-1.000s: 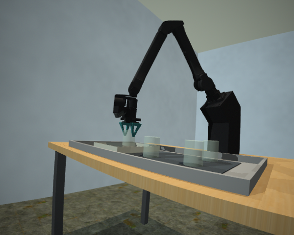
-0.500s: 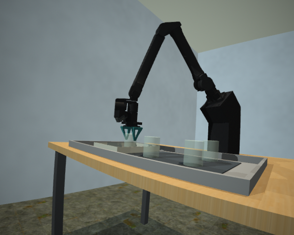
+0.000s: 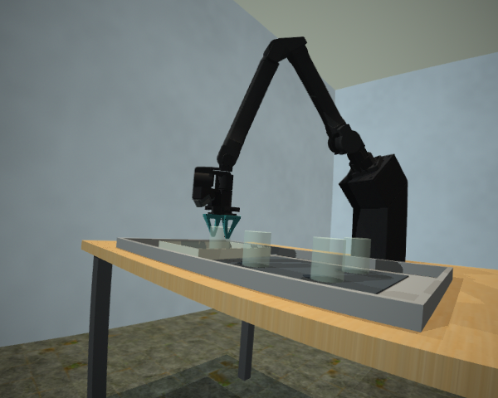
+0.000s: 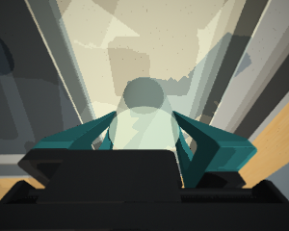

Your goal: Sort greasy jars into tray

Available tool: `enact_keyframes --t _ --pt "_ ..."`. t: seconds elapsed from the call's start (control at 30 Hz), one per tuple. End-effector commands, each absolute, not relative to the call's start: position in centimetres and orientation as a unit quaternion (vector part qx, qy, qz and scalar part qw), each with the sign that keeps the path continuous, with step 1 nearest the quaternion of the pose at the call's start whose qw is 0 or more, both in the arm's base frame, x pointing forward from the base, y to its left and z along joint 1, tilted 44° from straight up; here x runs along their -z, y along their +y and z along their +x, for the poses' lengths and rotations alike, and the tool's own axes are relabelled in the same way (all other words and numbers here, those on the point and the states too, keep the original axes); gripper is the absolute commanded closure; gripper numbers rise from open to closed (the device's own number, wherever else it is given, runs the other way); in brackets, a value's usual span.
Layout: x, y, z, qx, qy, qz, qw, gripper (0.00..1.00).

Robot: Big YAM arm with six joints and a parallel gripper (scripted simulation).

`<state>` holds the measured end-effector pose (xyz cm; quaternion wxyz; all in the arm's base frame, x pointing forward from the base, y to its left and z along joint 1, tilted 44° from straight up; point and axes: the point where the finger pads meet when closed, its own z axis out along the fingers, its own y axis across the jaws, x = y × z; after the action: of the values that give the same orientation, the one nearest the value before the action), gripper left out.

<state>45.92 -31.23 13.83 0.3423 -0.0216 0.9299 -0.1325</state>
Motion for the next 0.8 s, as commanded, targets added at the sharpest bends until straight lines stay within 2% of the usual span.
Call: enact_keyframes --t 0.0,0.2,0.23,0.77 --pt "-14.44 -31.18 47.24 0.131 0.928 -0.024 0.347 1.0" --pt "-14.45 -31.18 47.24 0.131 0.928 -0.024 0.347 1.0" --pt "-14.45 -31.18 47.24 0.131 0.928 -0.024 0.347 0.0" --pt "-15.29 -30.92 46.48 0.131 0.928 -0.024 0.347 0.0"
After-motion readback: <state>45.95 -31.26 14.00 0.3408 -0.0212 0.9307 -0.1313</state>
